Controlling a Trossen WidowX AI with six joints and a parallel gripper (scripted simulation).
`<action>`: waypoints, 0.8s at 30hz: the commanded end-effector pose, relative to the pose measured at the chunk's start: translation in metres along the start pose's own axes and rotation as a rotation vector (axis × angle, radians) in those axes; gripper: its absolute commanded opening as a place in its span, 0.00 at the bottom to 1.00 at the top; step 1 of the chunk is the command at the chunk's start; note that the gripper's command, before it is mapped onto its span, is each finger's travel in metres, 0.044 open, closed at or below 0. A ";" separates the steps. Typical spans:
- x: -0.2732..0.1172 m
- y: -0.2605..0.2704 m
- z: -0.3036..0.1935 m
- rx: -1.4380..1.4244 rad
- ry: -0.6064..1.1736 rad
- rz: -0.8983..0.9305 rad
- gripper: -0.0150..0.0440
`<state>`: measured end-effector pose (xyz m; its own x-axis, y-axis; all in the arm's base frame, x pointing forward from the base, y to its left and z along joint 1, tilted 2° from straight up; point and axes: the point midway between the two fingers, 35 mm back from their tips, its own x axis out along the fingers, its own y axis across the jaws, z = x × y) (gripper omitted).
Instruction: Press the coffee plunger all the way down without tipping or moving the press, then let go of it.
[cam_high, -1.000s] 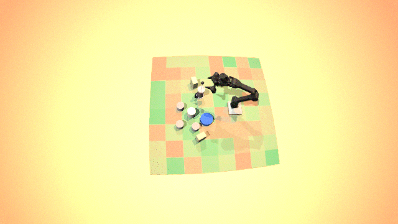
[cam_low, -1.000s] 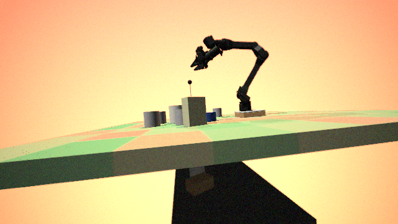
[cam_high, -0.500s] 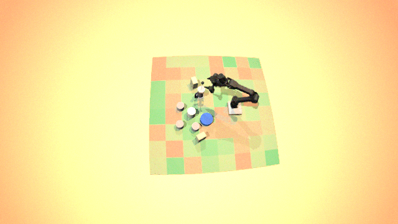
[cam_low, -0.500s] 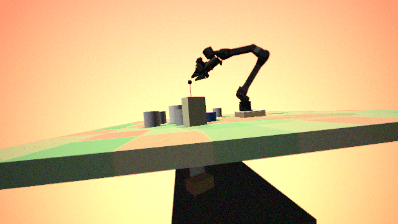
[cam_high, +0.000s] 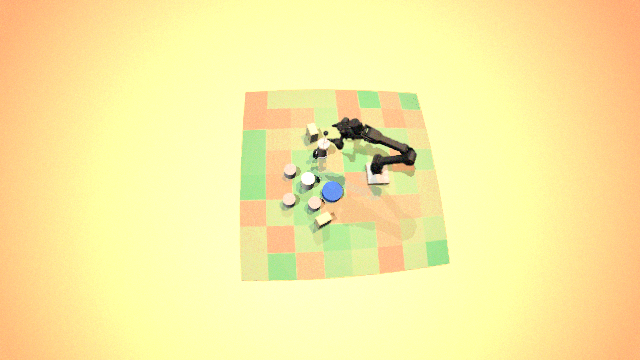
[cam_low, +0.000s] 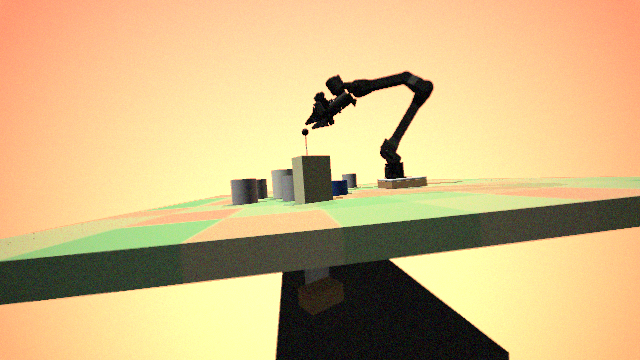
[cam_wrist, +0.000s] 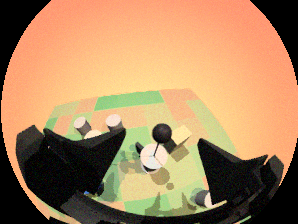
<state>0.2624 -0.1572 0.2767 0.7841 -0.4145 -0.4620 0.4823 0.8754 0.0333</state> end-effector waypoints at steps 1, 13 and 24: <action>0.009 -0.001 -0.003 0.004 0.011 -0.003 1.00; 0.028 -0.001 -0.004 0.004 0.009 -0.003 1.00; 0.032 -0.001 -0.005 0.004 0.009 -0.003 0.69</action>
<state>0.2844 -0.1688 0.2594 0.7819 -0.4127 -0.4671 0.4819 0.8756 0.0330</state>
